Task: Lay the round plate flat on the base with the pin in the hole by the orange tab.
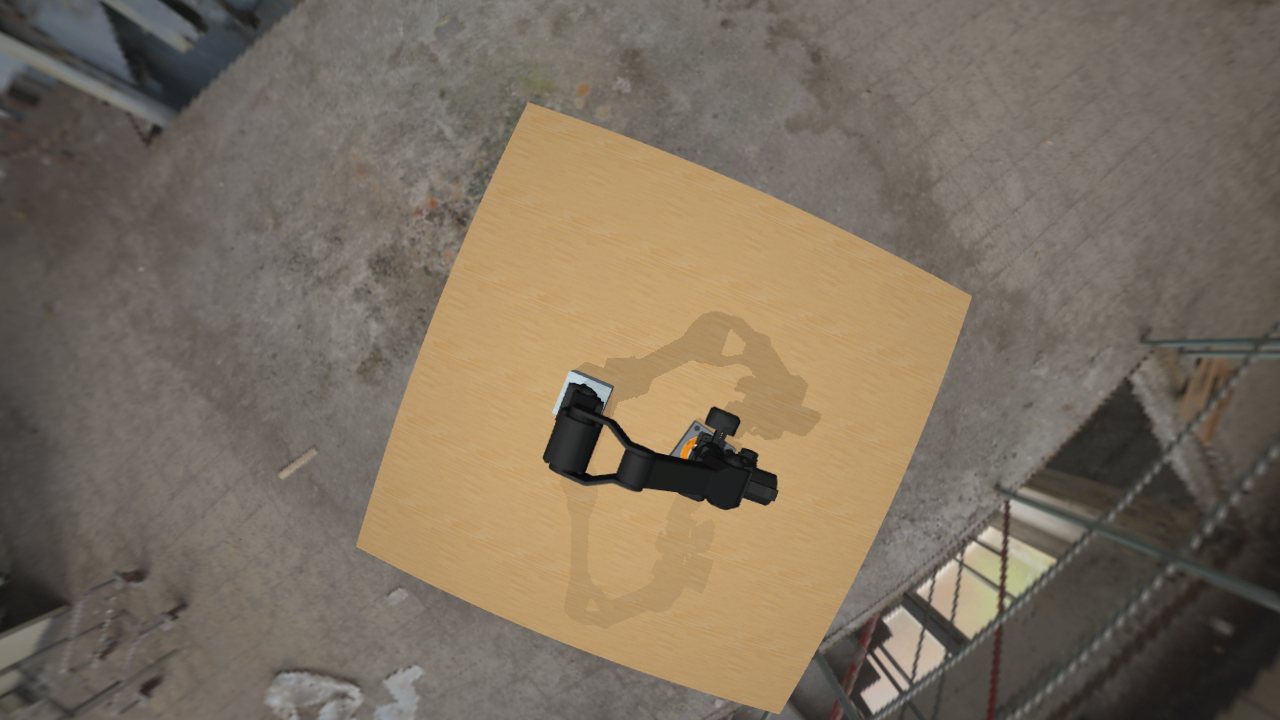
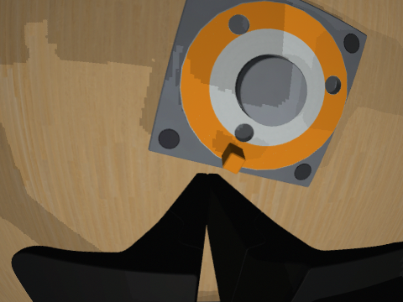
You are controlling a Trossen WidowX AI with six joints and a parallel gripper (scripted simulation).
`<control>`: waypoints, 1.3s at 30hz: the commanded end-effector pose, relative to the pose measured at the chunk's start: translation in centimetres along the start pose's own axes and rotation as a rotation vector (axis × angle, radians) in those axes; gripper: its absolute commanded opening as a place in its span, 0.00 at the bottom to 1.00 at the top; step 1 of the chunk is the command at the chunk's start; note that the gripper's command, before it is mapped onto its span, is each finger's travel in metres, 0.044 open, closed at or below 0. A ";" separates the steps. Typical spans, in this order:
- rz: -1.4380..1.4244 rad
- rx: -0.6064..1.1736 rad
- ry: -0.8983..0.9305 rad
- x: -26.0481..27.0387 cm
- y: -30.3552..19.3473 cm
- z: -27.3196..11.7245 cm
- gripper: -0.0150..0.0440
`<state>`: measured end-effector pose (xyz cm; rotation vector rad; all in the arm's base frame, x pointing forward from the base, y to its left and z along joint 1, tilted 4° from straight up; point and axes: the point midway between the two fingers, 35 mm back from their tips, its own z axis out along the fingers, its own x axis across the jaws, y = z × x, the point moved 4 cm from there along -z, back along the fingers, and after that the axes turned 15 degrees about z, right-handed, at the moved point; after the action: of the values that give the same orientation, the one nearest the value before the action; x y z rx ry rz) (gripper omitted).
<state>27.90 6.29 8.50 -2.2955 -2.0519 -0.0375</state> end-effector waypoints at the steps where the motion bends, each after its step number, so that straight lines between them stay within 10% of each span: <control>1: -0.015 0.009 -0.012 0.0 -0.3 0.5 0.25; 39: -0.015 0.010 -0.014 -3.0 -1.3 5.1 0.25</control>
<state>26.26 4.31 3.41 -2.2722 -2.0722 -0.0219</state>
